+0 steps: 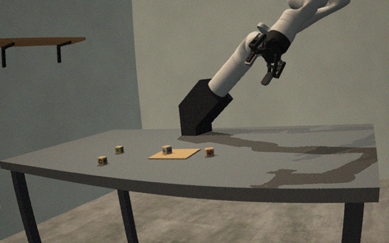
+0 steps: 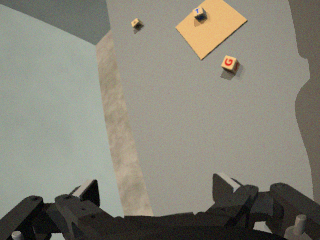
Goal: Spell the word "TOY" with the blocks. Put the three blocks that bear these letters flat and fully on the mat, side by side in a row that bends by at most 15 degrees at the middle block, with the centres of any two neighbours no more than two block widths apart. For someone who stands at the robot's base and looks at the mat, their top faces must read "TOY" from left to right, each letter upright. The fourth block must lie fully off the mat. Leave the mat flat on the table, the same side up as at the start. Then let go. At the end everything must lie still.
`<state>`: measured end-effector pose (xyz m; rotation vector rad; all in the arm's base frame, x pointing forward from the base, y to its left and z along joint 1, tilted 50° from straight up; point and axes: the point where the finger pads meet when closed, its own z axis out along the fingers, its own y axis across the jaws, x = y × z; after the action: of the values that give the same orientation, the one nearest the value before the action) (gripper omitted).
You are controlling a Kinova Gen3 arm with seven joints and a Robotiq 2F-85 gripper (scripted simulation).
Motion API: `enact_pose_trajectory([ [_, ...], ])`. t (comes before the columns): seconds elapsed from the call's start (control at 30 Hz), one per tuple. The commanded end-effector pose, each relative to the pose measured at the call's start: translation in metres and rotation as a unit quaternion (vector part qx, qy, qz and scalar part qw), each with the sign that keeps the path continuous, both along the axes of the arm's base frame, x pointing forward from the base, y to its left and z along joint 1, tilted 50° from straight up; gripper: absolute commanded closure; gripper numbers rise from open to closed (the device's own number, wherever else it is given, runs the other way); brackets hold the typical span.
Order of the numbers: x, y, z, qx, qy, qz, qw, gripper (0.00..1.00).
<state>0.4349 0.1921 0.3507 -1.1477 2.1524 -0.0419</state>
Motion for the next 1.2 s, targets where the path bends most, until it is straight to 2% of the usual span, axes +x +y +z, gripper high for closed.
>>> enact_pose_trajectory([
  [0.0, 0.002, -0.003, 0.000, 0.005, 0.003, -0.002, 1.000, 0.00],
  [0.13, 0.002, -0.003, 0.000, 0.005, 0.003, -0.002, 1.000, 0.00],
  [0.17, 0.004, -0.005, -0.004, 0.016, 0.011, 0.005, 1.000, 0.00],
  [0.53, 0.004, -0.005, -0.004, 0.016, 0.011, 0.005, 1.000, 0.00],
  [0.57, 0.005, -0.008, -0.008, 0.027, 0.020, 0.013, 0.999, 0.00],
  [0.9, 0.005, -0.008, -0.008, 0.027, 0.020, 0.013, 0.999, 0.00],
  [0.93, 0.007, -0.010, -0.013, 0.038, 0.029, 0.020, 0.999, 0.00],
  [1.17, 0.007, -0.010, -0.013, 0.038, 0.029, 0.020, 0.999, 0.00],
])
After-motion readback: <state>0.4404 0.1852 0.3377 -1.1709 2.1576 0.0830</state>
